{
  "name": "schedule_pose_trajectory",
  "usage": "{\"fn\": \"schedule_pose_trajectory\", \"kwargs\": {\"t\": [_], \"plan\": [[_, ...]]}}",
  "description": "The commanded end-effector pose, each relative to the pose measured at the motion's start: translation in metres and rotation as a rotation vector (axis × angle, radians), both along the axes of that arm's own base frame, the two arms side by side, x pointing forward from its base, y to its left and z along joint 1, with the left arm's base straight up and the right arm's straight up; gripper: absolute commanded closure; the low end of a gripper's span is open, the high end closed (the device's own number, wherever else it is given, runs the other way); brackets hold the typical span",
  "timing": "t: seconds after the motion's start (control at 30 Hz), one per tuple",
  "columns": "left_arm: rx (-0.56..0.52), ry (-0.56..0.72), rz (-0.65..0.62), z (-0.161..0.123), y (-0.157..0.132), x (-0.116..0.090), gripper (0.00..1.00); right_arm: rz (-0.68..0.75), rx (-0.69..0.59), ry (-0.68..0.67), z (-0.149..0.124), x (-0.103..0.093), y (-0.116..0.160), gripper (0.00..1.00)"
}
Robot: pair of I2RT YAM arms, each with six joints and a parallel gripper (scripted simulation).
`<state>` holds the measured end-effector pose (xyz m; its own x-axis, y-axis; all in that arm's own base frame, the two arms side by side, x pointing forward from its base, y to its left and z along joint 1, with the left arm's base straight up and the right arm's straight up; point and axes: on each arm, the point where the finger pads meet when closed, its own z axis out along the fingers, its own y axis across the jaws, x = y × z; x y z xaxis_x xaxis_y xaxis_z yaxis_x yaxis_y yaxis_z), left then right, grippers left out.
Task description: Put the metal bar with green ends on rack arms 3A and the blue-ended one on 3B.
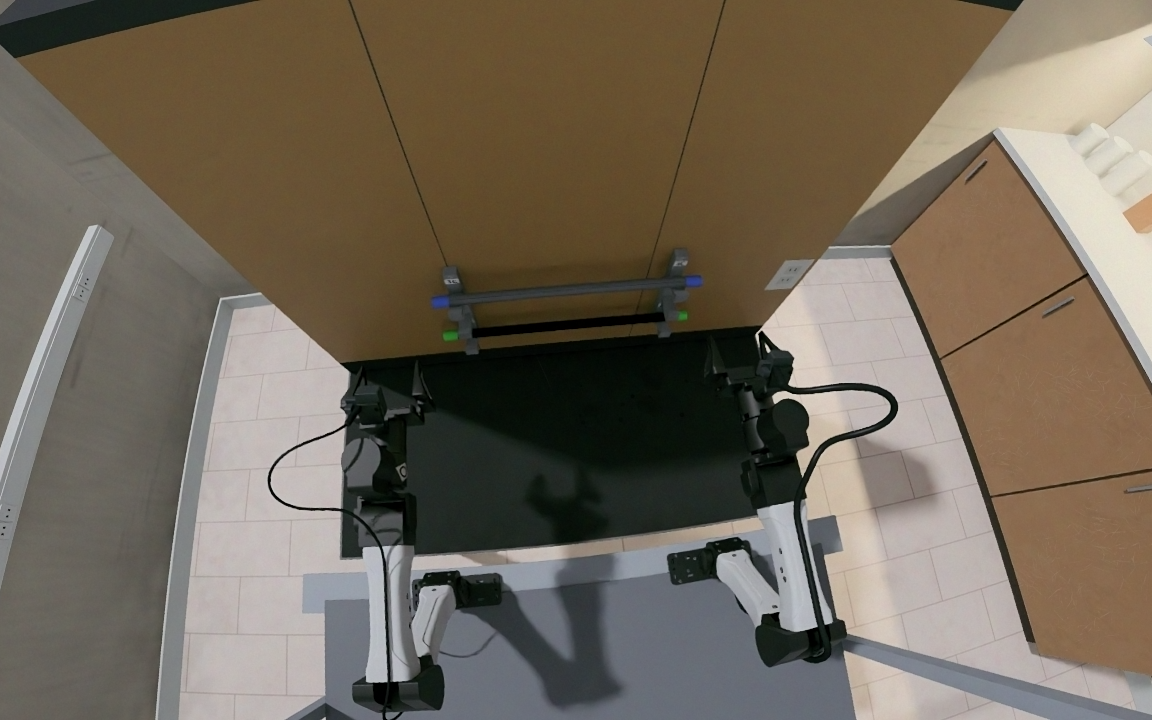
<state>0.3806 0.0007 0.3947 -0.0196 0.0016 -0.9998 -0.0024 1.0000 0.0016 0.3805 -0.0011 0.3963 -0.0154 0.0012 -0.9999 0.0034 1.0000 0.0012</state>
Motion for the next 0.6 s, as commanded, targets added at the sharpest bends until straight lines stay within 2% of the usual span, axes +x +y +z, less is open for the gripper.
{"fn": "schedule_pose_trajectory", "kwargs": {"t": [0.0, 0.53, 0.57], "plan": [[-0.002, -0.02, -0.002, 0.0074, -0.0007, -0.0017, 0.0, 0.003, -0.001, -0.015, 0.0058, -0.0017, 0.0011, 0.0], [-0.002, -0.02, -0.002, 0.0074, -0.0007, -0.0017, 0.0, 0.003, -0.001, -0.015, 0.0058, -0.0017, 0.0011, 0.0], [0.012, 0.0, 0.0, -0.0005, -0.0013, -0.0004, 0.0, 0.0, -0.012, 0.0, -0.0006, -0.0003, 0.001, 0.0]]}}
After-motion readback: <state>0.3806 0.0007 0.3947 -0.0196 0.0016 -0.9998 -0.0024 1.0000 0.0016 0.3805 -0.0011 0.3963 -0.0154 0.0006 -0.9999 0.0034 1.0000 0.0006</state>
